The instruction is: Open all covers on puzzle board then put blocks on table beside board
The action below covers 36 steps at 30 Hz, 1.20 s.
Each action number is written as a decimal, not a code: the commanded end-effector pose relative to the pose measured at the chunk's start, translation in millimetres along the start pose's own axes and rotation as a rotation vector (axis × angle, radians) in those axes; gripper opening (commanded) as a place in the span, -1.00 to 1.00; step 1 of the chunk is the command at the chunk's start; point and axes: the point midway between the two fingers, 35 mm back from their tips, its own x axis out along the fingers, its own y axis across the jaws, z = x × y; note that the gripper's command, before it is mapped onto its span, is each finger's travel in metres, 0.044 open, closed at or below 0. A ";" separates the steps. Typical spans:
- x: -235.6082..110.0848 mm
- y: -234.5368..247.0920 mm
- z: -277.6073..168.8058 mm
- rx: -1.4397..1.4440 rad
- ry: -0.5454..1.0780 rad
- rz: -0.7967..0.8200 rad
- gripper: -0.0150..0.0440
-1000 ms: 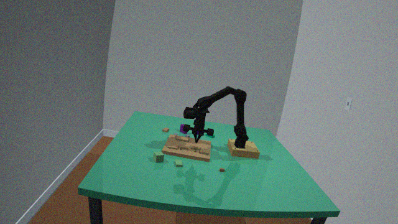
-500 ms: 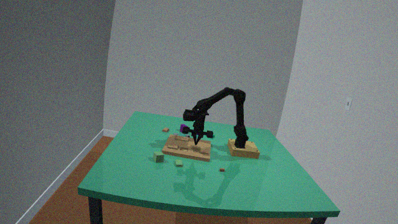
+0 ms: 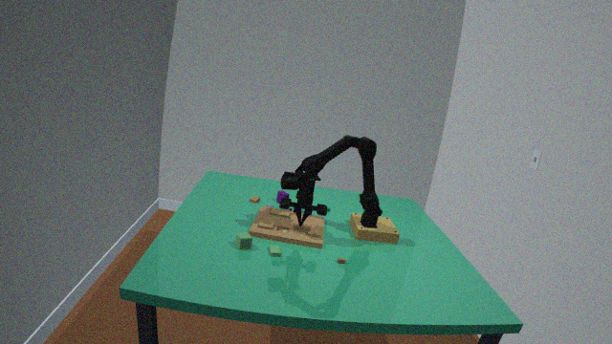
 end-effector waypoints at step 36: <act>24.3 -0.4 13.8 0.003 -0.004 -0.002 -0.49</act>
